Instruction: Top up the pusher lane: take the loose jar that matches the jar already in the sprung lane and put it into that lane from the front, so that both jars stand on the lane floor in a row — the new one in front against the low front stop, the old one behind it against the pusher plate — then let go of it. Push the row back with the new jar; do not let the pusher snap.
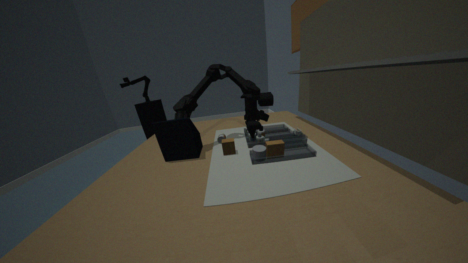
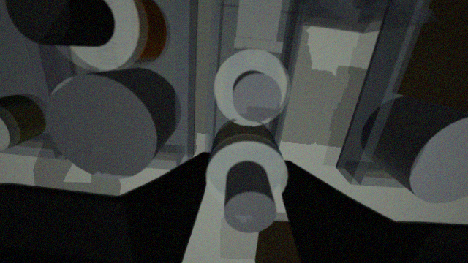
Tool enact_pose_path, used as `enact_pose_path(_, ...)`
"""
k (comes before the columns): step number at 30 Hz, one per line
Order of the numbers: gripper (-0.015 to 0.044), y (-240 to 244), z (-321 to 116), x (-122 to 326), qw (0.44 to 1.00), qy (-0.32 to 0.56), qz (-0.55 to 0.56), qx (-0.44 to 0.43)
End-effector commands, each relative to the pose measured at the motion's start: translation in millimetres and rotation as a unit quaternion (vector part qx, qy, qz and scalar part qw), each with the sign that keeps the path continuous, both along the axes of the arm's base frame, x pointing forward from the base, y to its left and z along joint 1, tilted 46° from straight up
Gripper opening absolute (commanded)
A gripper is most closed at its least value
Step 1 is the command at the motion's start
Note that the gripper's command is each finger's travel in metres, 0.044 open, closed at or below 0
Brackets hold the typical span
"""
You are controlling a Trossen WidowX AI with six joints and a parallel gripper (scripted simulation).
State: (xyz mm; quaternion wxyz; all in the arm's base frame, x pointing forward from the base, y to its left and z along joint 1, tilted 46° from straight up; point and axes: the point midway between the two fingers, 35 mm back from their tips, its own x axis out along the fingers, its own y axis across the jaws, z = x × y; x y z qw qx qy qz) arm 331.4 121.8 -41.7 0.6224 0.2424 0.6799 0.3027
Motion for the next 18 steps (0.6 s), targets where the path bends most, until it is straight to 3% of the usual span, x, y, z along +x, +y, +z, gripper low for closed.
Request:
enact_pose_path(1,0.0000,1.0,2.7,6.8,1.000,-0.009,-0.002,0.003)
enact_pose_path(18,0.0000,3.7,0.0,7.1,1.000,-0.009,-0.002,0.003)
